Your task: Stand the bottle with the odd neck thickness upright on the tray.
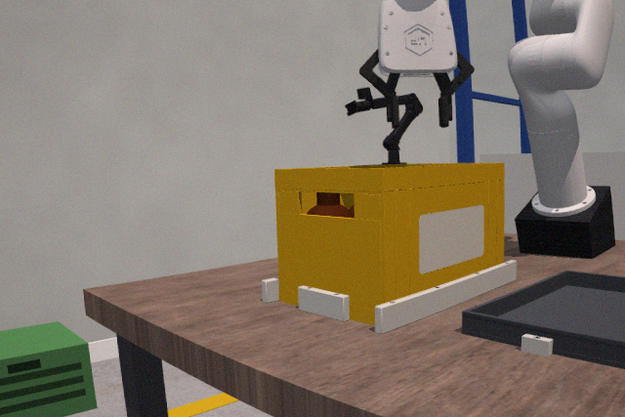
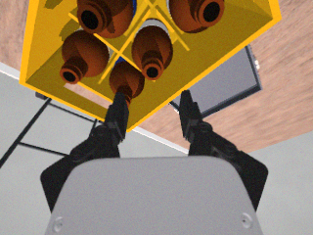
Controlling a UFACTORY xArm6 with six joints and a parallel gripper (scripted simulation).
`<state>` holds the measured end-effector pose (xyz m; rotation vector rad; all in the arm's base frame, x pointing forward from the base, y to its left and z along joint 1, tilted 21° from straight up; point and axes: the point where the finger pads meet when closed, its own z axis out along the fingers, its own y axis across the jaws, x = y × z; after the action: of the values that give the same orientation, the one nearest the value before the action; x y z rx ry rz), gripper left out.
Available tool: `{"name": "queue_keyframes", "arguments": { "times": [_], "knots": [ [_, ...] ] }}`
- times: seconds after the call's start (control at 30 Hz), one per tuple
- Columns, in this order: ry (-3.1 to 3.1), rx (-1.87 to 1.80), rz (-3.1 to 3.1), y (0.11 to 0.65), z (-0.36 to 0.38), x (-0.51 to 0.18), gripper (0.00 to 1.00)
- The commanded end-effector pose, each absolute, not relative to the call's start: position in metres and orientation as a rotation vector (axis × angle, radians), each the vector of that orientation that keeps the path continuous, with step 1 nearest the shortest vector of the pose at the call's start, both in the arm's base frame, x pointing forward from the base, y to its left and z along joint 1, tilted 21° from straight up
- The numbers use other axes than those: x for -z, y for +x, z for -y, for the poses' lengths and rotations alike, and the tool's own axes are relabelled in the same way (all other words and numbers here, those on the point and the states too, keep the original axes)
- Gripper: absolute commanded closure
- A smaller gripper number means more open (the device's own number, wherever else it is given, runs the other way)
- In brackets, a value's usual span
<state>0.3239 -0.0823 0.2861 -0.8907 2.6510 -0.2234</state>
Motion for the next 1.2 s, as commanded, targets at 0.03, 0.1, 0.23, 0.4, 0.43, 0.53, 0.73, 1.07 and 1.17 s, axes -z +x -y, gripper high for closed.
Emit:
{"name": "queue_keyframes", "arguments": {
  "times": [0.03, 0.1, 0.23, 0.4, 0.43, 0.53, 0.73, 1.07, 1.17],
  "knots": [
    [-0.890, 0.226, -2.648, 0.325, 0.083, -0.285, 0.35],
    [-0.890, 0.226, -2.648, 0.326, 0.083, -0.284, 0.35],
    [-0.890, 0.226, -2.648, 0.327, 0.083, -0.283, 0.35],
    [-0.890, 0.226, -2.648, 0.329, 0.083, -0.278, 0.35],
    [-0.890, 0.226, -2.648, 0.329, 0.083, -0.276, 0.35],
    [-0.890, 0.226, -2.648, 0.330, 0.083, -0.273, 0.35],
    [-0.890, 0.226, -2.648, 0.332, 0.083, -0.268, 0.35],
    [-0.890, 0.226, -2.648, 0.337, 0.084, -0.256, 0.35],
    [-0.890, 0.226, -2.648, 0.338, 0.084, -0.253, 0.35]
  ]
}}
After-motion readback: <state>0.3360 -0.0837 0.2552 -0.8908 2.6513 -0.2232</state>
